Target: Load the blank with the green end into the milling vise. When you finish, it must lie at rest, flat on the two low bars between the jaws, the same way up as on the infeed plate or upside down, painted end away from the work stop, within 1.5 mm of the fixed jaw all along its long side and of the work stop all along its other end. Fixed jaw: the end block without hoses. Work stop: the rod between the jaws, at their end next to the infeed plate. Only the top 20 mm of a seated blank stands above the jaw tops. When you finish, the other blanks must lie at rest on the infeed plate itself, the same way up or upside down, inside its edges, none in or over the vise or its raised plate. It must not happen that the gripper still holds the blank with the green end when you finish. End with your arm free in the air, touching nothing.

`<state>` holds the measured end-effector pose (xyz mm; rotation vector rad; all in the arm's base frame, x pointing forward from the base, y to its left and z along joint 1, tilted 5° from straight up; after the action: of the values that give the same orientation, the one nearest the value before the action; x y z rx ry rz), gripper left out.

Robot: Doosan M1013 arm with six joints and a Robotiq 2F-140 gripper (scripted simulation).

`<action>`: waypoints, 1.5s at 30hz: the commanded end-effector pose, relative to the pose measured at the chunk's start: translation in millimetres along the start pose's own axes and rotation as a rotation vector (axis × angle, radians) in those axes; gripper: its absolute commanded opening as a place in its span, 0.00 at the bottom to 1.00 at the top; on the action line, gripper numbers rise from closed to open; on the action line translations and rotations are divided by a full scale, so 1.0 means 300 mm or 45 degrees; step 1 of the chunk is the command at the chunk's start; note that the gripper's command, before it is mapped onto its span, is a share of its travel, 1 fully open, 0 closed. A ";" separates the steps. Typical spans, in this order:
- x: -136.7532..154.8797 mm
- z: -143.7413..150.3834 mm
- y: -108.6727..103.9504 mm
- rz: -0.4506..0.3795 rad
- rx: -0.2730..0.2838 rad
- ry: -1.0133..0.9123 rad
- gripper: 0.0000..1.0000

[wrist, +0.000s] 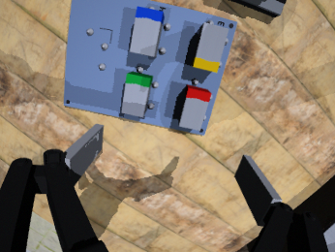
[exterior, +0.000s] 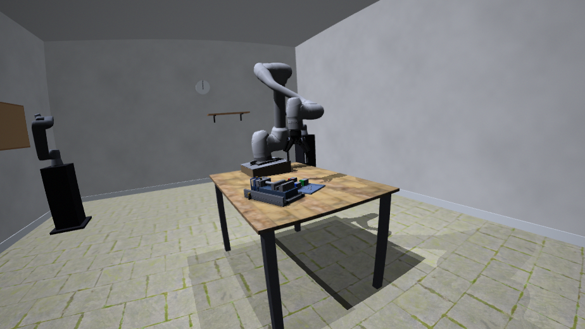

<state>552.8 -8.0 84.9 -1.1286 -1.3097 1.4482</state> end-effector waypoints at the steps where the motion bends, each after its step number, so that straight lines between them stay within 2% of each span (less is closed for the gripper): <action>1: 0.021 0.006 0.003 0.000 0.000 0.000 1.00; 5: 0.047 0.014 0.007 0.000 0.000 0.000 1.00; 45: 0.024 0.007 0.003 0.000 0.000 0.000 1.00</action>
<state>549.1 -1.7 83.4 -1.1288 -1.3096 1.4481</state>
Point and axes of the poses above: the point where the finger pads meet when closed, its own y axis out along the fingers, its own z axis across the jaws, x = y × z, the point moved 2 cm from there along -y, back along the fingers, and after that the axes turned 10 degrees about y, right-handed, at the moved point
